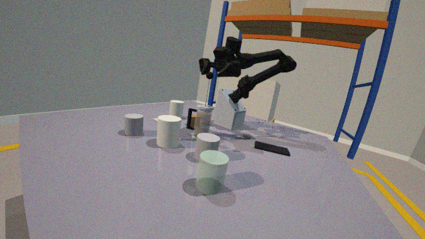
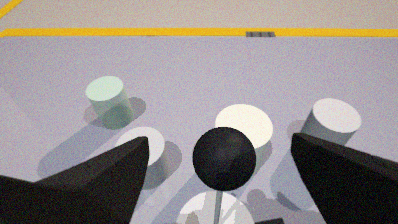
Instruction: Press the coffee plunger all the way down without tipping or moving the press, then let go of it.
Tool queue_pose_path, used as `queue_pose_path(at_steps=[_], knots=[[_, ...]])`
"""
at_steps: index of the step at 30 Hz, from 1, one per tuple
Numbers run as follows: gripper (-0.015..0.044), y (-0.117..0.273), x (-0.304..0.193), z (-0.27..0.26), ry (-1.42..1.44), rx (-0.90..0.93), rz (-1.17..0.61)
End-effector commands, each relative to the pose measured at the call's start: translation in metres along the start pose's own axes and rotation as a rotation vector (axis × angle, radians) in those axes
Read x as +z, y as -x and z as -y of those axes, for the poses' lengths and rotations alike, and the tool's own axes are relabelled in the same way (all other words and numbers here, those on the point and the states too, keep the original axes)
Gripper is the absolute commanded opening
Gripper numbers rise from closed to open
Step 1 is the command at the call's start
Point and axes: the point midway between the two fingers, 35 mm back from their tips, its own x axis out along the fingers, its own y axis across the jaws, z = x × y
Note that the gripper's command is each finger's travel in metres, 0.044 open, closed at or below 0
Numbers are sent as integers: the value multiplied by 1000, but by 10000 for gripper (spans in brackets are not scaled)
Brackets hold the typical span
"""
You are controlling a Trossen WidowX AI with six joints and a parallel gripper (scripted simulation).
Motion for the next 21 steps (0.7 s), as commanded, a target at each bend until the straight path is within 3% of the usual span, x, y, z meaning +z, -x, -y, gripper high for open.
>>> queue_pose_path(at_steps=[1,6,21], knots=[[230,-1,-1,1,-8,-5,0],[118,-1,-1,1,-8,-5,0],[117,-5,-4,3,-7,-6,-2]])
